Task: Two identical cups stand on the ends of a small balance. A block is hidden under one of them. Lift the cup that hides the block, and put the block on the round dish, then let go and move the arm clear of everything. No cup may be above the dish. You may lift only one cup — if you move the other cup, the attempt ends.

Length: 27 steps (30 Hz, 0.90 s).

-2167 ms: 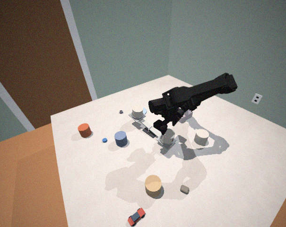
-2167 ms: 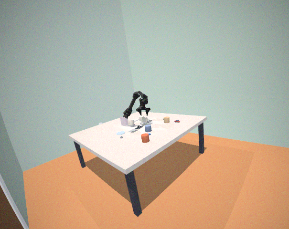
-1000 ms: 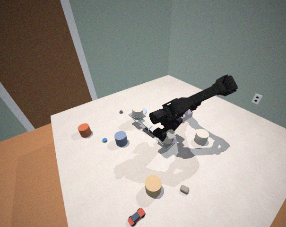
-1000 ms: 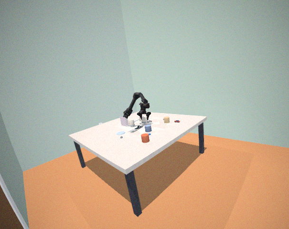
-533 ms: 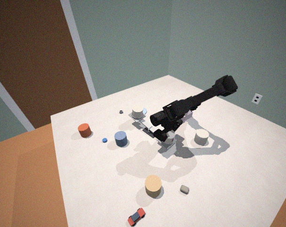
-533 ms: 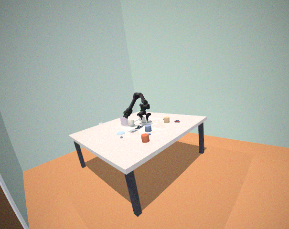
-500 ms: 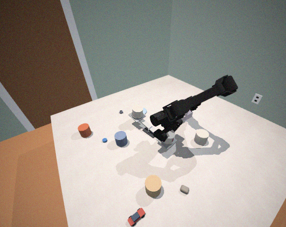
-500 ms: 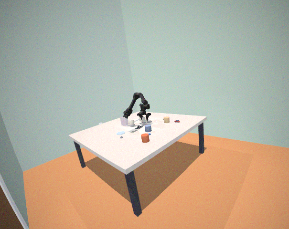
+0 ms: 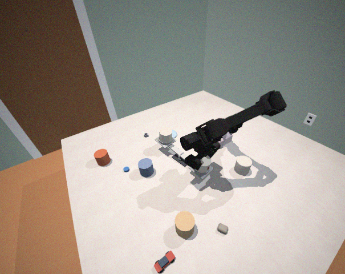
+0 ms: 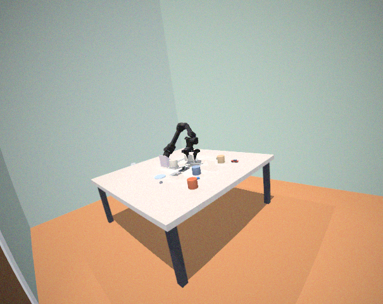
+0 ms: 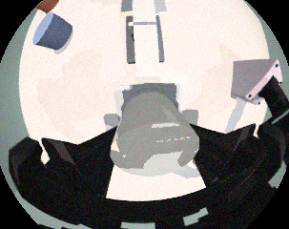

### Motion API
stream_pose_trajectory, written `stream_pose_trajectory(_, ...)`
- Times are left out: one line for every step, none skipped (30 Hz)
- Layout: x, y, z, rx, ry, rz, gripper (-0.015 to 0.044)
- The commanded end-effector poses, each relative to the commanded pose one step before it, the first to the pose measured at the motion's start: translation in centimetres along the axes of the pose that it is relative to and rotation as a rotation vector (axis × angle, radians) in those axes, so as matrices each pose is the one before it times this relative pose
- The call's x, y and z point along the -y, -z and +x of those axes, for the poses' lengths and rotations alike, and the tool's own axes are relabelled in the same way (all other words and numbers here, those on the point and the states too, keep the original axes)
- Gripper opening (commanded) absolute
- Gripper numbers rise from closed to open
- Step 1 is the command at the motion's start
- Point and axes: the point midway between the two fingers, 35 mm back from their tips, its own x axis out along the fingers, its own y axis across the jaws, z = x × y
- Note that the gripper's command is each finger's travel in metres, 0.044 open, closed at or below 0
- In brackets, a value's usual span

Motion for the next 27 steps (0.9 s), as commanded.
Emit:
stream_pose_trajectory(-0.211,-0.075,-0.503,0.00379,-0.00324,-0.0043,0.0000)
stream_pose_trajectory(-0.024,-0.014,-0.123,0.00040,0.00001,0.0000,0.0000)
stream_pose_trajectory(-0.023,-0.014,-0.123,0.00039,0.00001,0.0000,0.0000)
stream_pose_trajectory(-0.023,-0.014,-0.123,0.00038,0.00002,0.0000,0.0000)
stream_pose_trajectory(-0.022,-0.013,-0.123,0.00037,0.00002,0.0000,0.0000)
stream_pose_trajectory(-0.022,-0.013,-0.123,0.00036,0.00002,0.0000,0.0000)
stream_pose_trajectory(-0.021,-0.013,-0.124,0.00035,0.00002,0.0000,0.0000)
stream_pose_trajectory(-0.020,-0.013,-0.124,0.00035,0.00002,0.0000,0.0000)
stream_pose_trajectory(-0.020,-0.013,-0.124,0.00034,0.00003,0.0000,0.0000)
stream_pose_trajectory(-0.019,-0.012,-0.124,0.00033,0.00003,0.0000,0.0000)
stream_pose_trajectory(-0.018,-0.012,-0.124,0.00032,0.00003,0.0000,0.0000)
stream_pose_trajectory(-0.018,-0.012,-0.125,0.00031,0.00003,0.0000,0.0000)
stream_pose_trajectory(-0.017,-0.012,-0.125,0.00030,0.00003,0.0000,0.0000)
stream_pose_trajectory(-0.017,-0.011,-0.125,0.00029,0.00003,0.0000,0.0000)
stream_pose_trajectory(-0.016,-0.011,-0.125,0.00029,0.00004,0.0000,0.0000)
stream_pose_trajectory(-0.015,-0.011,-0.125,0.00028,0.00004,0.0000,0.0000)
stream_pose_trajectory(-0.015,-0.011,-0.126,0.00027,0.00004,0.0000,0.0000)
stream_pose_trajectory(-0.014,-0.011,-0.126,0.00026,0.00004,0.0000,0.0000)
stream_pose_trajectory(-0.013,-0.010,-0.126,0.00025,0.00004,0.0000,0.0000)
stream_pose_trajectory(-0.013,-0.010,-0.126,0.00024,0.00004,0.0000,0.0000)
stream_pose_trajectory(-0.012,-0.010,-0.126,0.00023,0.00004,0.0000,0.0000)
stream_pose_trajectory(-0.012,-0.009,-0.126,0.00023,0.00005,0.0000,0.0000)
stream_pose_trajectory(-0.011,-0.009,-0.126,0.00022,0.00005,0.0000,0.0000)
stream_pose_trajectory(-0.010,-0.009,-0.127,0.00021,0.00005,0.0000,0.0000)
stream_pose_trajectory(-0.010,-0.009,-0.127,0.00020,0.00005,0.0000,0.0000)
stream_pose_trajectory(-0.009,-0.008,-0.127,0.00019,0.00005,0.0000,0.0000)
stream_pose_trajectory(-0.008,-0.008,-0.127,0.00018,0.00005,0.0000,0.0000)
